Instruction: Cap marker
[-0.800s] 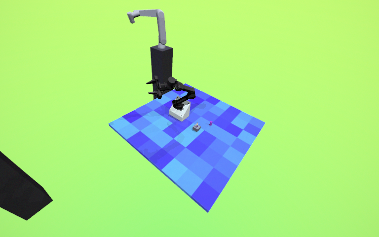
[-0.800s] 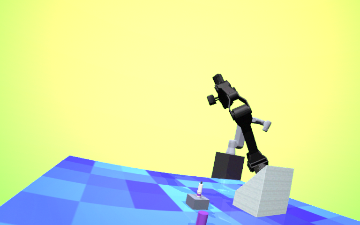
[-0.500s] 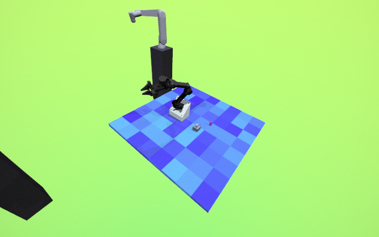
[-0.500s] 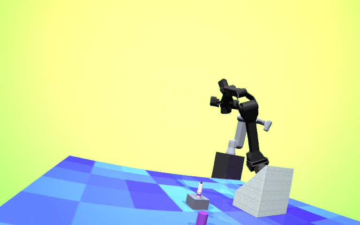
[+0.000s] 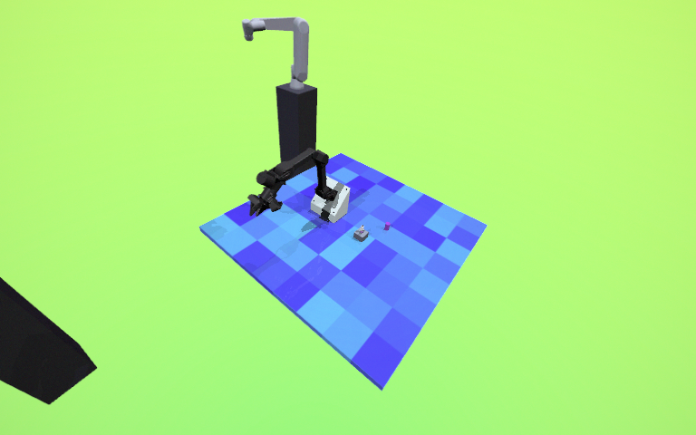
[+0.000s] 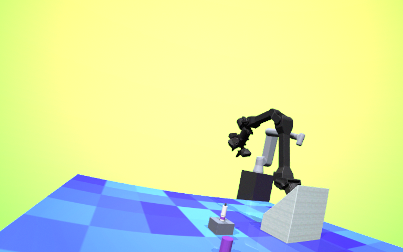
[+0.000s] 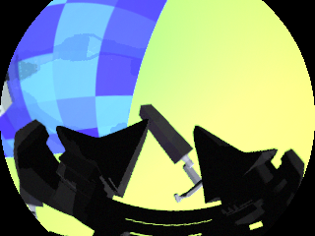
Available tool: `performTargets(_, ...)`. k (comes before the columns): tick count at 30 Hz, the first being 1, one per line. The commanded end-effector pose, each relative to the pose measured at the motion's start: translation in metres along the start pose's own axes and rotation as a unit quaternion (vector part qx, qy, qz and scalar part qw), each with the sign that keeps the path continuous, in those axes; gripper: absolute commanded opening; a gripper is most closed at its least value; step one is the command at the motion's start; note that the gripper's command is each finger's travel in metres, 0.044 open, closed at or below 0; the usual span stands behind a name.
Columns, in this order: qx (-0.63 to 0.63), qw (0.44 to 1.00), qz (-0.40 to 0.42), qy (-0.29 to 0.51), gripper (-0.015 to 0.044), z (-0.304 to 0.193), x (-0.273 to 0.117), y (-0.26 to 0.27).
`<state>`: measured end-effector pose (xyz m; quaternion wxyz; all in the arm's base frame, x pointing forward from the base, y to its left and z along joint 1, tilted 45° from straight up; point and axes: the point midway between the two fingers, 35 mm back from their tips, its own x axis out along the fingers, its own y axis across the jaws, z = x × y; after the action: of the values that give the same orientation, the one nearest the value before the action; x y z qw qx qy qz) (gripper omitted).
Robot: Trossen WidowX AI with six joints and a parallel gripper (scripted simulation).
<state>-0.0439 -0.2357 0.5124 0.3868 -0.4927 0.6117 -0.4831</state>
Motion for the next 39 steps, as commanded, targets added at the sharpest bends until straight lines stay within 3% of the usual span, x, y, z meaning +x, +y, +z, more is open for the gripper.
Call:
performTargets(1, 0.081, 0.995, 0.03, -0.052, 0.0245, 0.033, 0.021, 0.009)
performTargets(9, 0.192, 0.962, 0.105, -0.165, 0.0245, 0.127, 0.051, 0.033)
performTargets(19, 0.317, 0.894, 0.249, -0.197, 0.0245, 0.233, 0.059, 0.077)
performTargets(26, 0.376, 0.826, 0.376, -0.187, 0.0245, 0.341, 0.023, 0.125)
performTargets(34, 0.399, 0.79, 0.442, -0.147, 0.0245, 0.394, -0.024, 0.161)
performTargets(39, 0.423, 0.753, 0.498, -0.085, 0.0245, 0.443, -0.076, 0.204)
